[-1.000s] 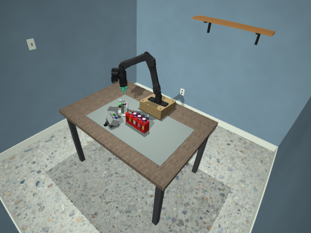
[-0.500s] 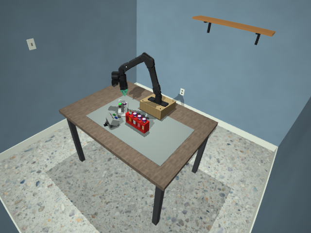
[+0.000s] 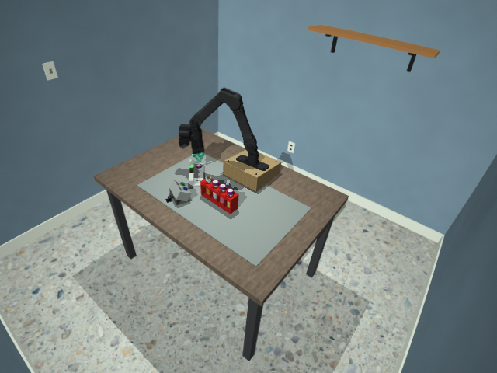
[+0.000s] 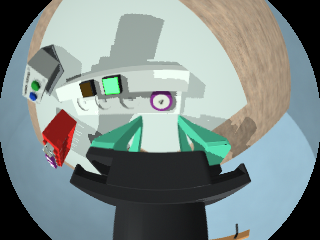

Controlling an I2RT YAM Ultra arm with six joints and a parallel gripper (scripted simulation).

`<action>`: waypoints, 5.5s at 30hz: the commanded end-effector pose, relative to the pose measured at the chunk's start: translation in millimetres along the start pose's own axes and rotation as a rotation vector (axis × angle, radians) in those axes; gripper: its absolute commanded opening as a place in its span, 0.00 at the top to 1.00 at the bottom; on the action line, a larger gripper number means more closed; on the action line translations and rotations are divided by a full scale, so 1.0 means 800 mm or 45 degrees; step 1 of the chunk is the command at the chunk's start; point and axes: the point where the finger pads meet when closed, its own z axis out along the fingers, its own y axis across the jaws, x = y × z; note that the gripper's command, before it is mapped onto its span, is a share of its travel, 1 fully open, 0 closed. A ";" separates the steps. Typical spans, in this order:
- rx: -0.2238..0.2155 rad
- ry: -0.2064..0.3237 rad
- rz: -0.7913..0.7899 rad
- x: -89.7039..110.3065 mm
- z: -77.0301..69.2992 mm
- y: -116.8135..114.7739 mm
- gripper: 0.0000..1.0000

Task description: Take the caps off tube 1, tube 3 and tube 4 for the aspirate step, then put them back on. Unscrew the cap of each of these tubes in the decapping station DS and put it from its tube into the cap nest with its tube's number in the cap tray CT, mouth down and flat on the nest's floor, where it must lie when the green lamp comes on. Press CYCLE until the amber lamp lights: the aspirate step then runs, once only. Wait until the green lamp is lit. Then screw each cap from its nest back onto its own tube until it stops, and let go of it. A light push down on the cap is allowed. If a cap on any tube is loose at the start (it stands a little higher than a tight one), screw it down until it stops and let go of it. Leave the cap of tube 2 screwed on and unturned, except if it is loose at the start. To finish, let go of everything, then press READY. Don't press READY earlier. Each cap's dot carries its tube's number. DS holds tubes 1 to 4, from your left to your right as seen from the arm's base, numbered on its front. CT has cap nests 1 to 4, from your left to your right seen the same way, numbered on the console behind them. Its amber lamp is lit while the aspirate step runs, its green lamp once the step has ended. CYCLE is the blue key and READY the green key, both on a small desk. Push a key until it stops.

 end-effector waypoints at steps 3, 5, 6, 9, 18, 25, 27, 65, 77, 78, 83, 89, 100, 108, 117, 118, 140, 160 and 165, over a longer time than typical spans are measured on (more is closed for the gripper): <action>0.013 -0.061 -0.001 -0.015 0.024 -0.004 0.53; 0.013 -0.061 -0.001 -0.015 0.036 -0.004 0.53; 0.013 -0.061 -0.001 -0.015 0.036 -0.004 0.53; 0.013 -0.061 -0.001 -0.015 0.036 -0.004 0.53; 0.013 -0.061 -0.001 -0.016 0.038 -0.004 0.53; 0.013 -0.061 -0.001 -0.015 0.042 -0.004 0.53; 0.013 -0.061 -0.001 -0.014 0.043 -0.004 0.53; 0.013 -0.061 -0.001 -0.012 0.051 -0.003 1.00; 0.013 -0.061 -0.001 -0.011 0.033 -0.003 1.00; 0.013 -0.061 -0.001 -0.011 0.033 -0.003 1.00; 0.013 -0.061 -0.001 -0.010 0.008 -0.003 1.00; 0.013 -0.061 -0.001 -0.008 -0.030 -0.003 1.00; 0.013 -0.061 -0.001 -0.005 -0.086 -0.002 1.00; 0.013 -0.061 -0.001 -0.004 -0.123 -0.002 1.00; 0.022 -0.059 -0.426 0.005 -0.122 0.039 1.00; 0.024 -0.058 -0.511 0.007 -0.122 0.050 1.00; 0.043 -0.048 -1.619 0.040 -0.119 0.203 1.00; 0.039 -0.049 -1.619 0.068 -0.118 0.331 1.00; 0.039 -0.049 -1.619 0.068 -0.118 0.331 1.00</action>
